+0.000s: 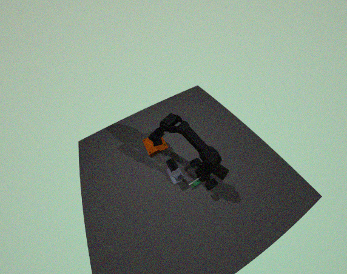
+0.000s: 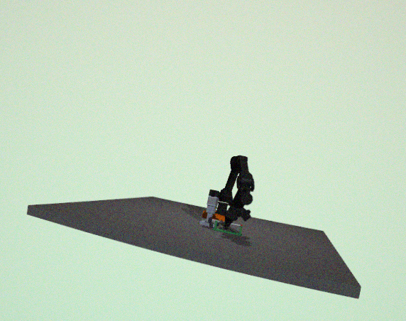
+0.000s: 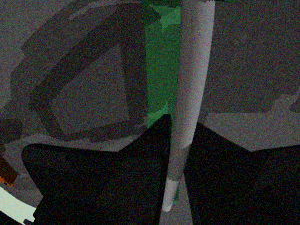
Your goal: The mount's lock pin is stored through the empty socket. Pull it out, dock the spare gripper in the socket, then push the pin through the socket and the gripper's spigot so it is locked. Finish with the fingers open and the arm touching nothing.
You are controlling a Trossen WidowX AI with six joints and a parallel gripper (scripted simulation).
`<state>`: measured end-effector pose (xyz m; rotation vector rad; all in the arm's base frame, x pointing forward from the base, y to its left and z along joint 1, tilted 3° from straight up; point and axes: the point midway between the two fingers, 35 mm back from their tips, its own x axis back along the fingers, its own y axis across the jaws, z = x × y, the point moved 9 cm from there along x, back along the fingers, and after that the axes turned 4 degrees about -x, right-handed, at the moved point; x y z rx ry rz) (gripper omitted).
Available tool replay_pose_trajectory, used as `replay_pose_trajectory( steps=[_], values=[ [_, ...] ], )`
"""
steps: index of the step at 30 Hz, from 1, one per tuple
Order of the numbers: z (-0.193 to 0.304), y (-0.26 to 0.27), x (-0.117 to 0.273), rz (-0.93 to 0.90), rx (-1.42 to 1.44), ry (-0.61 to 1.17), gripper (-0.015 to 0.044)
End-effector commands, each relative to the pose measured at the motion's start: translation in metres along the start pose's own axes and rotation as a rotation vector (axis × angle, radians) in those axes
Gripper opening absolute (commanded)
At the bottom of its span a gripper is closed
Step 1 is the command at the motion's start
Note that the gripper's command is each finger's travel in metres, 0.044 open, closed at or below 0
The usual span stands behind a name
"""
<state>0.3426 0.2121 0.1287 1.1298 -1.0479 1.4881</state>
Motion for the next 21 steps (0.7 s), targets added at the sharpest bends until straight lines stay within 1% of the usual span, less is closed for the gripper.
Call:
replay_pose_trajectory(
  steps=[1, 9, 21],
  values=[
    [-0.001, 0.0, 0.0, -0.001, -0.005, -0.004, 0.0],
    [0.0, 0.0, 0.002, -0.001, -0.005, -0.004, 0.0],
    [0.008, -0.002, 0.035, -0.001, -0.005, -0.004, 0.0]
  ],
)
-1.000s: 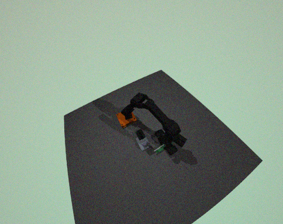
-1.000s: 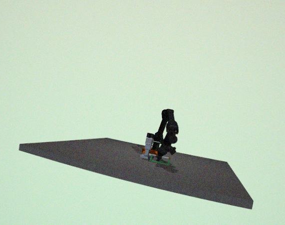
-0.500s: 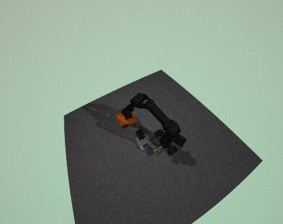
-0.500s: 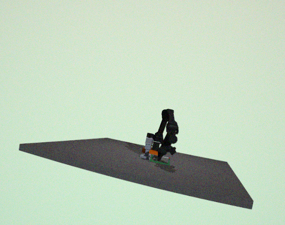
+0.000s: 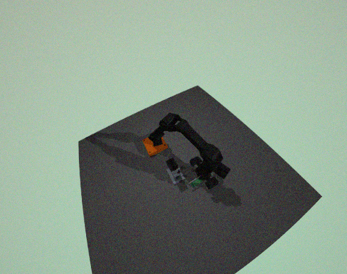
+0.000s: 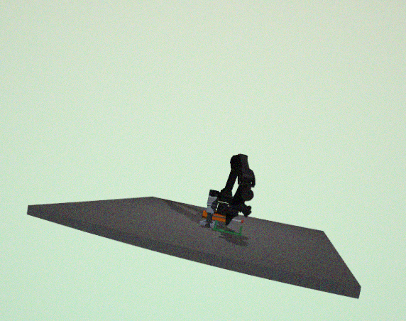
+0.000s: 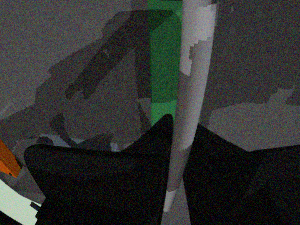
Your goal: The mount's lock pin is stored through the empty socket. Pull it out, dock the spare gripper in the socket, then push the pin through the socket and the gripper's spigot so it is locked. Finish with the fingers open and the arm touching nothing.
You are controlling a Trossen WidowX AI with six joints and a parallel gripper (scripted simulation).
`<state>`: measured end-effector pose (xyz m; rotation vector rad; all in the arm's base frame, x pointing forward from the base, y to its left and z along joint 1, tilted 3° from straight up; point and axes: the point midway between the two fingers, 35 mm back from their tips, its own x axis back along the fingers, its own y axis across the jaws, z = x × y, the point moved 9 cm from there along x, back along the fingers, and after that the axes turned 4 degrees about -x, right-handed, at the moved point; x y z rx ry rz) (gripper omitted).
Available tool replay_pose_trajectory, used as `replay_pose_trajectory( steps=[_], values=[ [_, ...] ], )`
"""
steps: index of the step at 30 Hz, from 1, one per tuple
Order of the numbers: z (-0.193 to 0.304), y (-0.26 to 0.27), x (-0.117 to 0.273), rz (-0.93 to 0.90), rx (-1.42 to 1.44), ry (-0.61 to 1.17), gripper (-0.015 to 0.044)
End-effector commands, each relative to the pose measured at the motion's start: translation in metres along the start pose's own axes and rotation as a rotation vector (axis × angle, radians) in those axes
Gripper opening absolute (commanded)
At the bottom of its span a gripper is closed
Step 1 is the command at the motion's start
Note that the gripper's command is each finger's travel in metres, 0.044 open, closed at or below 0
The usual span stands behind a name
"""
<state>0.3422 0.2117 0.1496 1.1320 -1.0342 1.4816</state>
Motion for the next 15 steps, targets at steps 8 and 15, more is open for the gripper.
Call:
replay_pose_trajectory(
  steps=[8, 15],
  values=[
    [0.01, 0.0, 0.037, 0.012, -0.008, -0.009, 0.0],
    [0.013, 0.001, 0.047, 0.012, -0.008, -0.009, 0.0]
  ],
)
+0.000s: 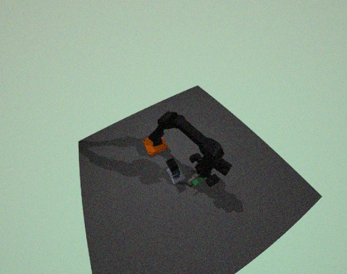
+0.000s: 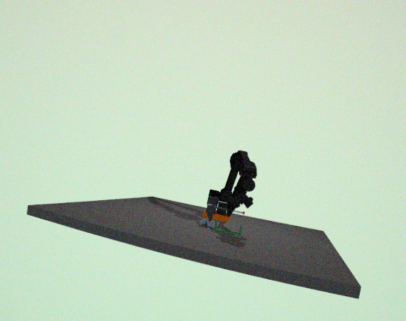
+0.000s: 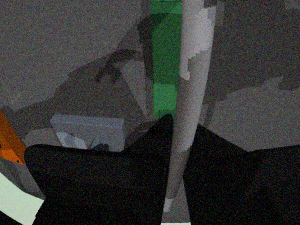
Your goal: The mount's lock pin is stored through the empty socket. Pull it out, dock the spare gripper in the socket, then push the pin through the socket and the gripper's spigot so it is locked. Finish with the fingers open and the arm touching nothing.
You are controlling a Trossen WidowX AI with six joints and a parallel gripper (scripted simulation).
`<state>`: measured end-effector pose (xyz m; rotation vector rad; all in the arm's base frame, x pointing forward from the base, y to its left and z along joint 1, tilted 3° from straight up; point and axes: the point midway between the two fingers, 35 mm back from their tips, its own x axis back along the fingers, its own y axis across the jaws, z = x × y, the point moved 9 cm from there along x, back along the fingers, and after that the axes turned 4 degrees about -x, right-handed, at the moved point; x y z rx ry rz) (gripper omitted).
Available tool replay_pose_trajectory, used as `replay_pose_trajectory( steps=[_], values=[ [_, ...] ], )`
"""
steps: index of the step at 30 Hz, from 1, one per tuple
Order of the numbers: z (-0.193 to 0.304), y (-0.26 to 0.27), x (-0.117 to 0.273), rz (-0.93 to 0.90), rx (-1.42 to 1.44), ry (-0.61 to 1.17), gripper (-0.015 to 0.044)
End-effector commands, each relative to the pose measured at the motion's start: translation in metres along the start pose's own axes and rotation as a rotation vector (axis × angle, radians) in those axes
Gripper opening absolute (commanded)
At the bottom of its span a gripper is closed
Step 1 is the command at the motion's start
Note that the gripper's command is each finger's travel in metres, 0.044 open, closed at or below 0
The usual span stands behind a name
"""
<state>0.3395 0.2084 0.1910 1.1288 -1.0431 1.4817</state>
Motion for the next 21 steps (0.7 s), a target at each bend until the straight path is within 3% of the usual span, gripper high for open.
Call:
replay_pose_trajectory(
  steps=[1, 21],
  values=[
    [0.0, 0.0, 0.0, 0.0, 0.0, 0.0, 0.0007],
    [0.001, 0.024, 0.009, -0.008, -0.019, -0.001, 0.0]
  ],
)
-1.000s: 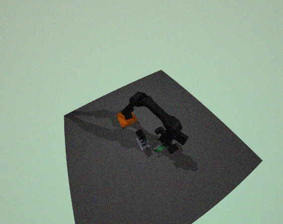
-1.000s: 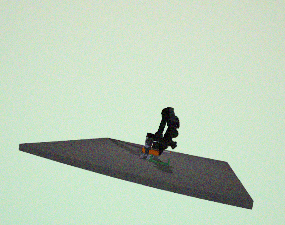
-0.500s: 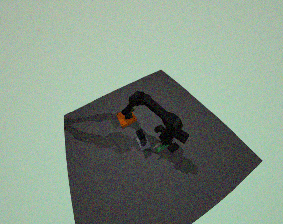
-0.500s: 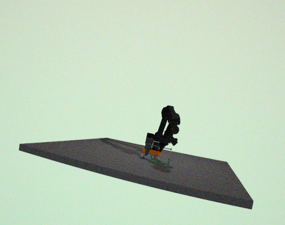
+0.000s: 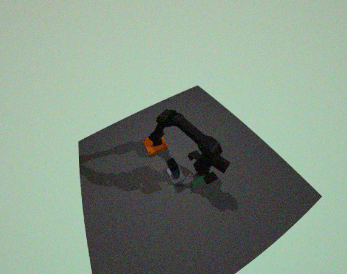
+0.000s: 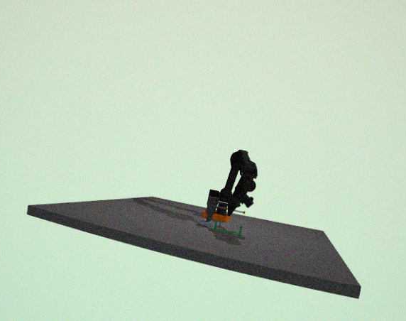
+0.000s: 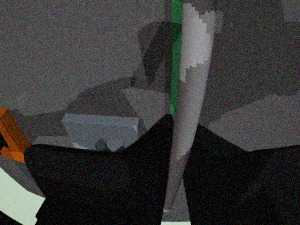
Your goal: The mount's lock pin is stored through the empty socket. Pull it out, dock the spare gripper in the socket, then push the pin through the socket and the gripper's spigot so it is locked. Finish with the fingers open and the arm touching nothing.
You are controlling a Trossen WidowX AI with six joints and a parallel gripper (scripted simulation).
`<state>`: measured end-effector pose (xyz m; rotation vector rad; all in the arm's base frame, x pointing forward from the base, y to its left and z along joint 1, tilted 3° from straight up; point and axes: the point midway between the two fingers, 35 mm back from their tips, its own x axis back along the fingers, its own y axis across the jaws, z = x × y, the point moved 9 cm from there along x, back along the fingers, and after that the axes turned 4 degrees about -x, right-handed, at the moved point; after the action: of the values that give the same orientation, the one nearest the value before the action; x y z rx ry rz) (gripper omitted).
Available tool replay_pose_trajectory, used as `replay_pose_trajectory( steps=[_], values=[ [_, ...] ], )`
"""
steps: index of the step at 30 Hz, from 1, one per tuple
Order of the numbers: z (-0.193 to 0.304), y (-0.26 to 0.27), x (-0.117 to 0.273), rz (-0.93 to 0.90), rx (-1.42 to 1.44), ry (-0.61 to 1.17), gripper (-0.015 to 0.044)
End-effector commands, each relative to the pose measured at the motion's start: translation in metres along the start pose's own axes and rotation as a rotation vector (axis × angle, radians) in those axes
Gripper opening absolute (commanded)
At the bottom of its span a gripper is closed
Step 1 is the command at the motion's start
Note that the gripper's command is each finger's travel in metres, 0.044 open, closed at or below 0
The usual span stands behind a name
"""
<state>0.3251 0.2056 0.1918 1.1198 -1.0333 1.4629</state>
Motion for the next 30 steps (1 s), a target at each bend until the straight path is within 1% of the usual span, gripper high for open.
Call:
replay_pose_trajectory(
  steps=[1, 22, 26, 30],
  values=[
    [0.0, 0.013, 0.008, 0.009, -0.007, -0.009, 0.0],
    [0.008, 0.072, 0.018, -0.002, -0.025, -0.013, 0.0],
    [0.006, 0.072, 0.011, -0.003, -0.025, -0.013, 0.0],
    [0.001, 0.071, -0.005, -0.006, -0.025, -0.014, 0.0]
  ],
)
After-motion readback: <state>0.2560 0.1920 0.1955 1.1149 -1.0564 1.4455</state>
